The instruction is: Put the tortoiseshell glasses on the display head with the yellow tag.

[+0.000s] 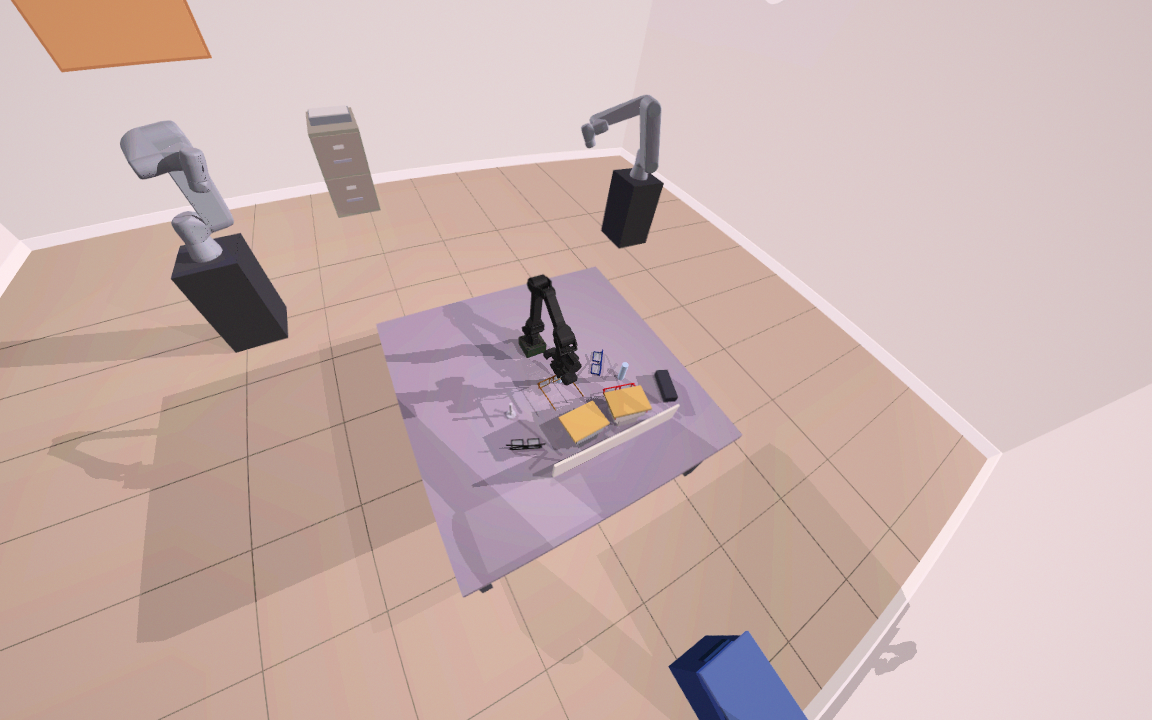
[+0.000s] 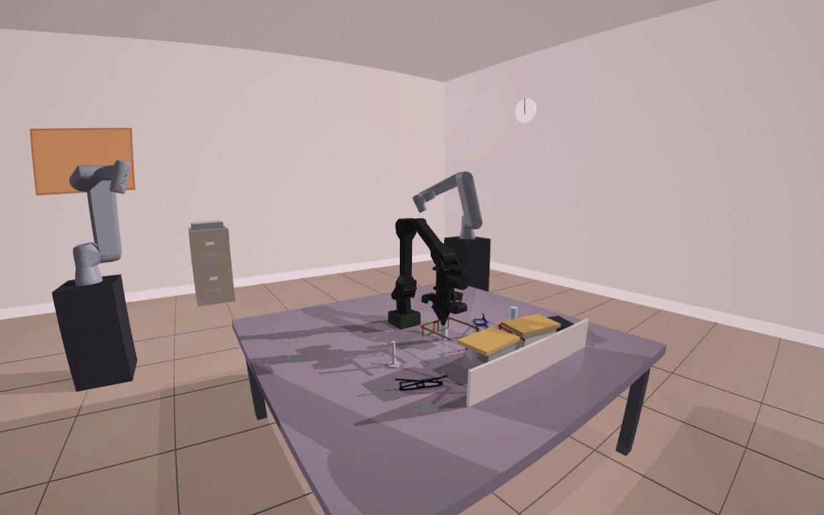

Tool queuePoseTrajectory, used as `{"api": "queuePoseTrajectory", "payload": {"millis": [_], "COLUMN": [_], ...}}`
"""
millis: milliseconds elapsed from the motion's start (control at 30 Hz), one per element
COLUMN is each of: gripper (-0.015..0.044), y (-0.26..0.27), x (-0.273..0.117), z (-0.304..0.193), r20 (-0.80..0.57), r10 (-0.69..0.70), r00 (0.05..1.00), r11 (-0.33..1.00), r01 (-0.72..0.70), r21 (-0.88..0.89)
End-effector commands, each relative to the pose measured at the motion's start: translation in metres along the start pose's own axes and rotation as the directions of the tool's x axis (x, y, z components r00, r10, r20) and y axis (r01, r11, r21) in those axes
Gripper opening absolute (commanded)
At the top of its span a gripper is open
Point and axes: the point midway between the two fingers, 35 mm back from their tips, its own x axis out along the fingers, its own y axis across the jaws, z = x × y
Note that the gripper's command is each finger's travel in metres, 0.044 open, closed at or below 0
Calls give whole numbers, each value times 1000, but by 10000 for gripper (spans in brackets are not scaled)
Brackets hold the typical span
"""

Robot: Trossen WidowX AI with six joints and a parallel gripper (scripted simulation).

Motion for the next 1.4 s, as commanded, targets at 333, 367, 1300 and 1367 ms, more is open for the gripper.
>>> {"api": "queuePoseTrajectory", "payload": {"millis": [333, 367, 1300, 1367], "gripper": [0, 0, 0, 0], "y": [4, 4, -30, -33], "x": [5, 5, 6, 5], "z": [1, 1, 2, 2], "r20": [-2, -2, -6, -3], "r10": [10, 10, -4, -3], "r00": [1000, 1000, 1000, 1000], "r11": [1000, 1000, 1000, 1000], "r01": [-10, -10, 4, 3], "r21": [1, 1, 0, 0]}}
